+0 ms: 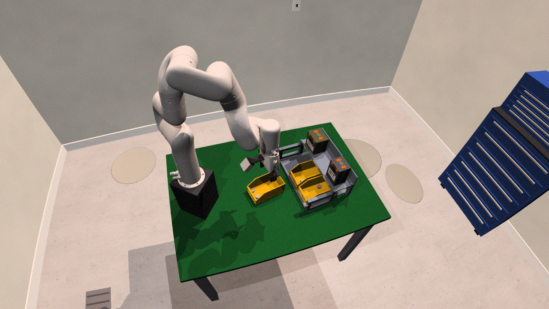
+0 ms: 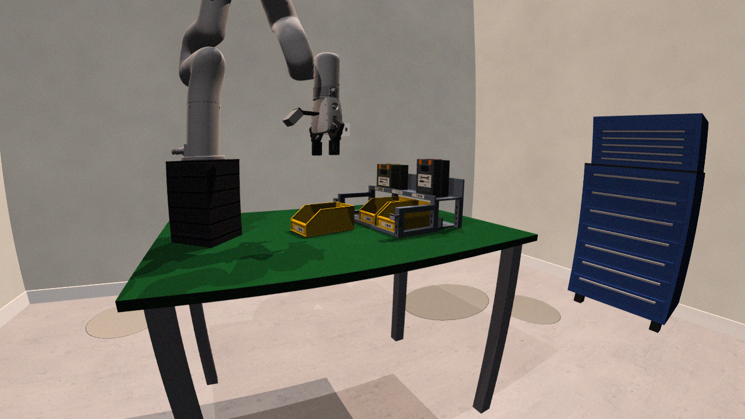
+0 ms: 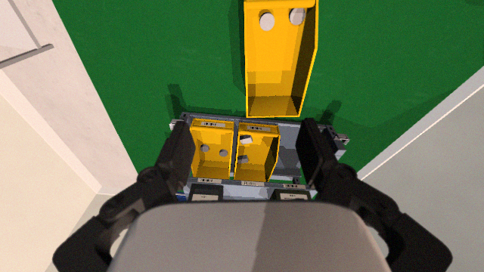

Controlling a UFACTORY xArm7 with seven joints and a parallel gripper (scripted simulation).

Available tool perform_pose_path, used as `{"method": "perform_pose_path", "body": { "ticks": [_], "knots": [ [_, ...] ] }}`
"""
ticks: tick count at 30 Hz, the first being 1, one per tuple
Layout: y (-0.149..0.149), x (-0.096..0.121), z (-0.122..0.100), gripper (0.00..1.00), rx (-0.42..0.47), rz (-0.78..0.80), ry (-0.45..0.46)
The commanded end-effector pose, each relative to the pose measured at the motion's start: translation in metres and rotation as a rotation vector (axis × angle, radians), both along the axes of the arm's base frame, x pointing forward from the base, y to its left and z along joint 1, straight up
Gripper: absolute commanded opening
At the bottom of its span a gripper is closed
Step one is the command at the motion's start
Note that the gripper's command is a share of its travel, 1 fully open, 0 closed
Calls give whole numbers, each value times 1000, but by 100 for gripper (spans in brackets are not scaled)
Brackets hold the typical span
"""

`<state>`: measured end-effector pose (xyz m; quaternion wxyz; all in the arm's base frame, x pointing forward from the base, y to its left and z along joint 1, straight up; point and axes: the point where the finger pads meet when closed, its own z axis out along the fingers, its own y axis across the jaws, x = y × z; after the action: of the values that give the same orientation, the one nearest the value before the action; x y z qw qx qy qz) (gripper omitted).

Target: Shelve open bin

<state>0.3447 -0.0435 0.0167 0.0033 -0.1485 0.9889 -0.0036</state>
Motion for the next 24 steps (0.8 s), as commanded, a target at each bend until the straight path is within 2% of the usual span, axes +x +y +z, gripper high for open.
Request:
{"method": "perform_pose_path", "body": {
  "ticks": [1,12,17,24],
  "knots": [
    [2,2,-38,100,12,3,0],
    [2,2,-38,100,12,3,0],
    [2,2,-82,100,12,3,0],
    [2,2,-82,100,12,3,0]
  ]
}}
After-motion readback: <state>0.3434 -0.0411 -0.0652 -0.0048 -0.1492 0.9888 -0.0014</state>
